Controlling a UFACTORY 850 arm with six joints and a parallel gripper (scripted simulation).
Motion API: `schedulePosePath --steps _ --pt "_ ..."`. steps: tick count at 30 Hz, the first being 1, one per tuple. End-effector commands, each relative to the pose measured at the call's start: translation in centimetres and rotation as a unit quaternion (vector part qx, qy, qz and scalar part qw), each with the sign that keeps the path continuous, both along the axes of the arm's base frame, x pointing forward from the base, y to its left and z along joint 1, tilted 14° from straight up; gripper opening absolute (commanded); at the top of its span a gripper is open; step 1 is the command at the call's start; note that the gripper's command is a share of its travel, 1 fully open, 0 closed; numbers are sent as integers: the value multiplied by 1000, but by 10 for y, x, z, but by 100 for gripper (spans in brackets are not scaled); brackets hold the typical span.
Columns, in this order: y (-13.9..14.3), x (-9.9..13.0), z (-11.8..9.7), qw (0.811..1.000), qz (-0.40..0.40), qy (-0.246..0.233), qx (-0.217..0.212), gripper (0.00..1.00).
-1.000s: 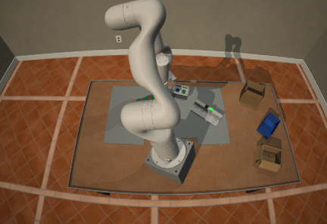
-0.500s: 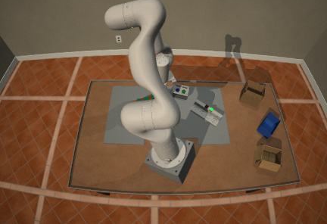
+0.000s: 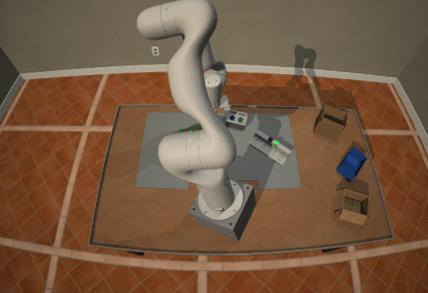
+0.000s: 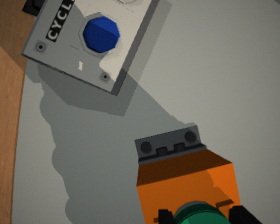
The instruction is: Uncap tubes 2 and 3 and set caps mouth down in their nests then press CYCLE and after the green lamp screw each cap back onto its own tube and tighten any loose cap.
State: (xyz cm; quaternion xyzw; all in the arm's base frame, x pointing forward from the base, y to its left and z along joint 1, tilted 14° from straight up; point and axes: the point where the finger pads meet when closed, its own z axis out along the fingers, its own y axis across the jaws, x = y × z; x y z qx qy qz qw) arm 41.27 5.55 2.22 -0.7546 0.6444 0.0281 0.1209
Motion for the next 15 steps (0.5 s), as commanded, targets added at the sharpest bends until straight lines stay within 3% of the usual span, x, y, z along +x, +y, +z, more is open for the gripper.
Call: schedulePosePath --steps 1,15 --pt "0 1 1 1000 -11 8 3 46" --pt "-1 0 6 1000 -11 8 3 46"
